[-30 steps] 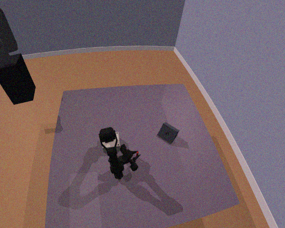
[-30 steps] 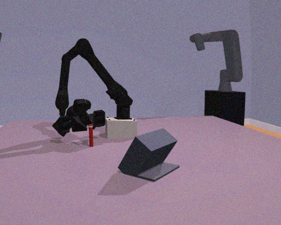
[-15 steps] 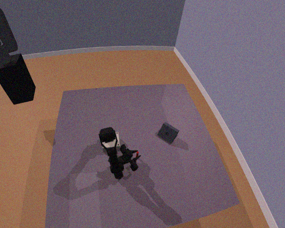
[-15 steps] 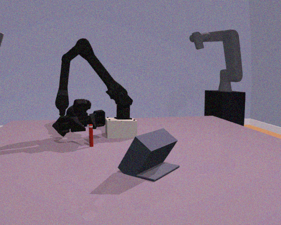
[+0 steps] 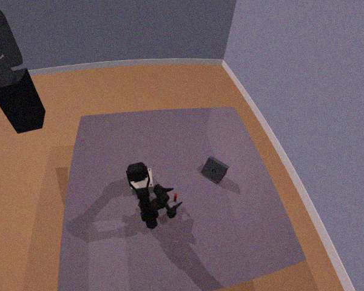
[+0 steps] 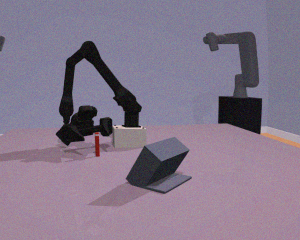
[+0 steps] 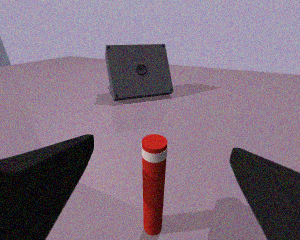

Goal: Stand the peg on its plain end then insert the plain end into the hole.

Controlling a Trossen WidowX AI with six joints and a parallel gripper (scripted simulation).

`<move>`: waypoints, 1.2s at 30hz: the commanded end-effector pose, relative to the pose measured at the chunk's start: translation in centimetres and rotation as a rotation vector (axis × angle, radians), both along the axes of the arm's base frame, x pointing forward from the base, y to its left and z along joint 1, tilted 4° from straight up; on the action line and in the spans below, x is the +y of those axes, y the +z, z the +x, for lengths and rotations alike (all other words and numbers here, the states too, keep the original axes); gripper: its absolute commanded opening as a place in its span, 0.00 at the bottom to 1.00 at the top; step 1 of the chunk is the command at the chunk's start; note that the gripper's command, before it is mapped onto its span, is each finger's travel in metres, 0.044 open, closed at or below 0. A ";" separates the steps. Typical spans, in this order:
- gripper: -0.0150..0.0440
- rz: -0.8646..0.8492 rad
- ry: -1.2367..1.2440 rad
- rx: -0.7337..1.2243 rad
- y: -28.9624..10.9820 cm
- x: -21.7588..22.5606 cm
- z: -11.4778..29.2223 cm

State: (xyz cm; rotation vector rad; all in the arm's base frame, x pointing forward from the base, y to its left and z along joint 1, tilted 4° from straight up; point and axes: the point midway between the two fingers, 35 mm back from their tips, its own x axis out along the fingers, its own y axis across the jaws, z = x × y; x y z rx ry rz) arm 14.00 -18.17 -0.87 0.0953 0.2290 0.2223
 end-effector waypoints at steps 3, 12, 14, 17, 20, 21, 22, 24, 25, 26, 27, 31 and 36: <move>1.00 -0.001 0.001 0.001 3.0 -1.0 0.2; 1.00 -0.001 0.000 -0.001 15.1 -0.8 0.9; 1.00 -0.001 0.000 -0.001 16.0 -0.6 0.9; 1.00 -0.001 0.000 -0.001 16.0 -0.6 0.9; 1.00 0.009 0.038 0.033 15.6 -0.1 1.1; 1.00 0.015 0.063 0.056 15.4 0.3 1.2; 1.00 0.020 0.087 0.080 15.1 0.6 1.3; 1.00 0.030 0.132 0.129 14.6 1.2 1.5; 1.00 0.034 0.154 0.155 14.4 1.5 1.6; 1.00 0.037 0.175 0.180 14.1 1.7 1.7; 1.00 0.040 0.195 0.207 13.9 2.0 1.7; 1.00 0.045 0.271 0.320 12.8 3.0 1.8; 1.00 0.037 0.345 0.469 11.5 3.8 1.8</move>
